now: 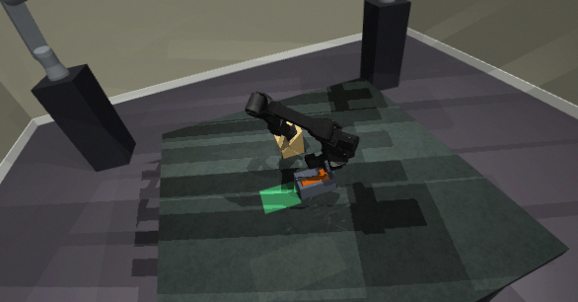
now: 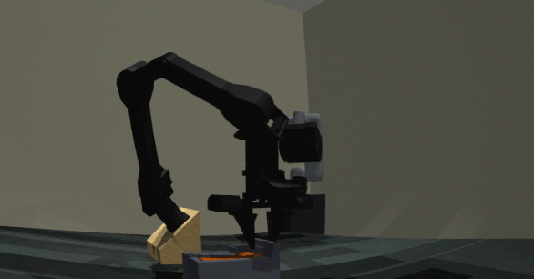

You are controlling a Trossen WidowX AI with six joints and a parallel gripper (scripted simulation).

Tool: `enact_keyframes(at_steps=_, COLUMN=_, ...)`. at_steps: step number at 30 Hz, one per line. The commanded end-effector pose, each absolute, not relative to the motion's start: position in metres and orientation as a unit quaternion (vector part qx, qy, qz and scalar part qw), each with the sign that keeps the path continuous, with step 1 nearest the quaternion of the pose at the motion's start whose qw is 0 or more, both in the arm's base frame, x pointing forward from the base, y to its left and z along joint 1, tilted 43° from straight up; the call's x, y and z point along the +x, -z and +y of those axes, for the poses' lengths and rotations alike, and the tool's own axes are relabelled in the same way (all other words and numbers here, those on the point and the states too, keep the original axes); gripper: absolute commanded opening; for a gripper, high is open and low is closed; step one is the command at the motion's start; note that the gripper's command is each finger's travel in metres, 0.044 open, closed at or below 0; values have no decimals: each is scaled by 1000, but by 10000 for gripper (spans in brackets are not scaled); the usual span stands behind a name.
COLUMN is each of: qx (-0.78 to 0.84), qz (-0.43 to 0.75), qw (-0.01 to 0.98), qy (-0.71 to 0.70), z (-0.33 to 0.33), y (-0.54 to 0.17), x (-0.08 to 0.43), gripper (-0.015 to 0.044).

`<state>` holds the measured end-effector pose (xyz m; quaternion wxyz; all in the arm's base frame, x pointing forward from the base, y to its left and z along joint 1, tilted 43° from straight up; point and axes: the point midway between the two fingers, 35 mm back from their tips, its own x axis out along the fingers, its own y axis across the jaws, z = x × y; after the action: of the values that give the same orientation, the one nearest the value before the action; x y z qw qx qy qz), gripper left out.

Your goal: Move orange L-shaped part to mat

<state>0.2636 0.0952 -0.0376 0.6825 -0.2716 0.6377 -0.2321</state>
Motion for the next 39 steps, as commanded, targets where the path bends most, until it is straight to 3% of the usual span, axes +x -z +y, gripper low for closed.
enact_keyframes(at_steps=1, qx=-276, qz=634, qw=685, qy=228, z=93, y=41, x=265, gripper=180)
enact_keyframes(at_steps=39, qx=-276, qz=634, qw=685, qy=229, z=69, y=68, x=268, gripper=180)
